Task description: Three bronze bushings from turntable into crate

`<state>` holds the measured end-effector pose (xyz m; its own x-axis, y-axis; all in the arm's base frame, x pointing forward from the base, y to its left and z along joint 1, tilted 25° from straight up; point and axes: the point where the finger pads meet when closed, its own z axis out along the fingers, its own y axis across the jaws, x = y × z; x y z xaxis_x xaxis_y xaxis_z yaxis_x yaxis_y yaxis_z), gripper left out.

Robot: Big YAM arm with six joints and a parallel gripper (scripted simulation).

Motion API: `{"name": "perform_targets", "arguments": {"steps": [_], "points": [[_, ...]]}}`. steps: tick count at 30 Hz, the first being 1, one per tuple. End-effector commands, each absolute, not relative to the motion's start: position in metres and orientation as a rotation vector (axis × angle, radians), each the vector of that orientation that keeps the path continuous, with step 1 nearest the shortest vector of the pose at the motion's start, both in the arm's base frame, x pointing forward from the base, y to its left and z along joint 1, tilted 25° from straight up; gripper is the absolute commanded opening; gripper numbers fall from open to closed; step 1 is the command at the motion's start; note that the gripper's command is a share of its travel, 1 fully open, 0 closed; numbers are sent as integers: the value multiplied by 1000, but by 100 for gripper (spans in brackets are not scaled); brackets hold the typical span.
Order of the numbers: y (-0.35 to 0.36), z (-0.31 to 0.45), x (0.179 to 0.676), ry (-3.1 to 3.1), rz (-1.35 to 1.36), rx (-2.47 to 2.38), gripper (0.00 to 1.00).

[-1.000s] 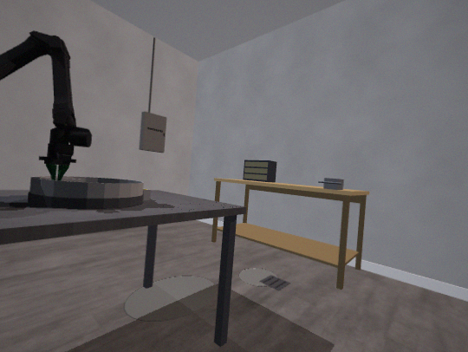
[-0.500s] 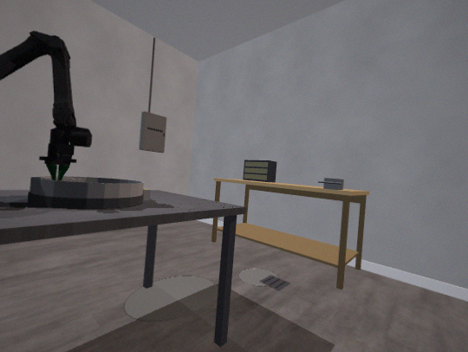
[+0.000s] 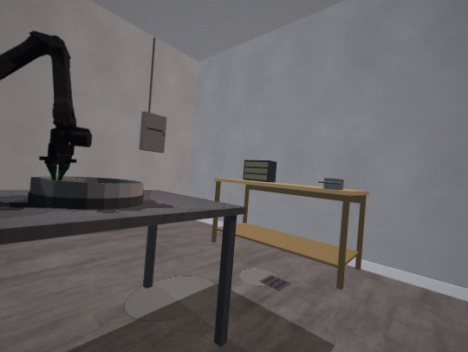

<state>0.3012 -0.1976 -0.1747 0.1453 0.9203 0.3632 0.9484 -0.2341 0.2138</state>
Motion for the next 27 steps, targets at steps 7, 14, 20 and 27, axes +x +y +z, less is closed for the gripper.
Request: {"name": "perform_targets", "arguments": {"steps": [7, 14, 20, 27], "points": [[-199, -179, 308, -1911, -660, -2328, 12], [-189, -181, 299, -1894, -652, -2318, 12], [-189, -181, 299, -1893, -652, -2318, 12], [-189, -181, 299, -1893, -652, -2318, 12]]}}
